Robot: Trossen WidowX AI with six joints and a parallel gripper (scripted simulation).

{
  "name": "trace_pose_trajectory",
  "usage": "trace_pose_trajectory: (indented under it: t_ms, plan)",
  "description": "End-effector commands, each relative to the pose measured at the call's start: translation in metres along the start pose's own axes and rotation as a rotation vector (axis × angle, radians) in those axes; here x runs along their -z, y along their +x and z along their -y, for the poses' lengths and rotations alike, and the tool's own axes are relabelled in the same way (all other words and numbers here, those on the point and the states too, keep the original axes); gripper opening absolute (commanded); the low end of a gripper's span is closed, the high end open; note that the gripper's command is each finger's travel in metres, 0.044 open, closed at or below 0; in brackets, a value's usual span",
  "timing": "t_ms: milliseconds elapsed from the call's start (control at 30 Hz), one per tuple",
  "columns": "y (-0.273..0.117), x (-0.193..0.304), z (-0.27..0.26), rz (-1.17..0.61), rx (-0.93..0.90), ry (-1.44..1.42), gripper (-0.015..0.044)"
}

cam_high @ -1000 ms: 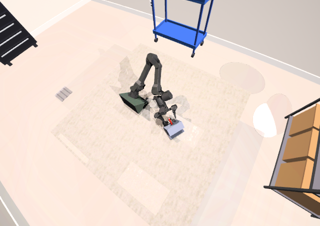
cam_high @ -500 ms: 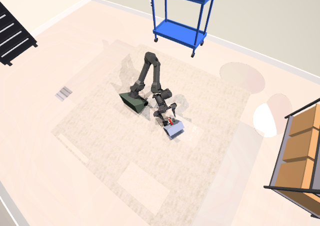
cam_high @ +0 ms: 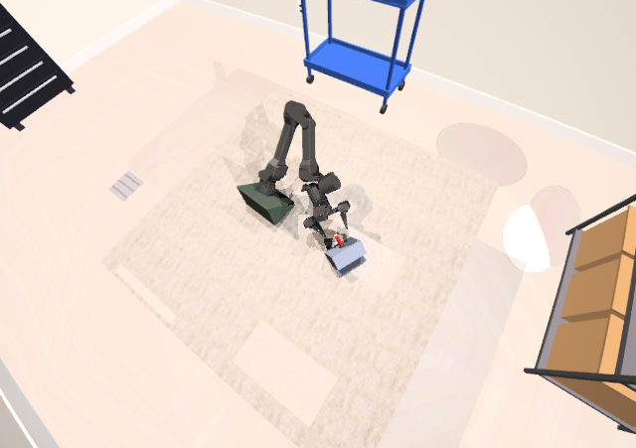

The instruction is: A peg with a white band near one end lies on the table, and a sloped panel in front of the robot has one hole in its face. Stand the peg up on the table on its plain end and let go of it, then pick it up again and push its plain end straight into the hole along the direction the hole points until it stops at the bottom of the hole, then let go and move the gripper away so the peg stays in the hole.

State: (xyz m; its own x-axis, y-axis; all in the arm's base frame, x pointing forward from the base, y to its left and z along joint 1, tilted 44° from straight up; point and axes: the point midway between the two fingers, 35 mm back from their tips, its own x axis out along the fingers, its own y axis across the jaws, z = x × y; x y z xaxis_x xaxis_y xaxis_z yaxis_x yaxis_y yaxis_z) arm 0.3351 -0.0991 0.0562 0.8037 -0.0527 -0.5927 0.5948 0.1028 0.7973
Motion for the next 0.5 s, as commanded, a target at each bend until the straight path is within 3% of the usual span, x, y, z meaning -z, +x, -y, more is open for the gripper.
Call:
trace_pose_trajectory:
  t_ms: [0, 467]
  plan:
    - [-0.004, 0.001, 0.0, -0.005, 0.0, -0.005, 0.044]
    - [-0.016, -0.001, -0.001, -0.004, 0.001, -0.004, 0.044]
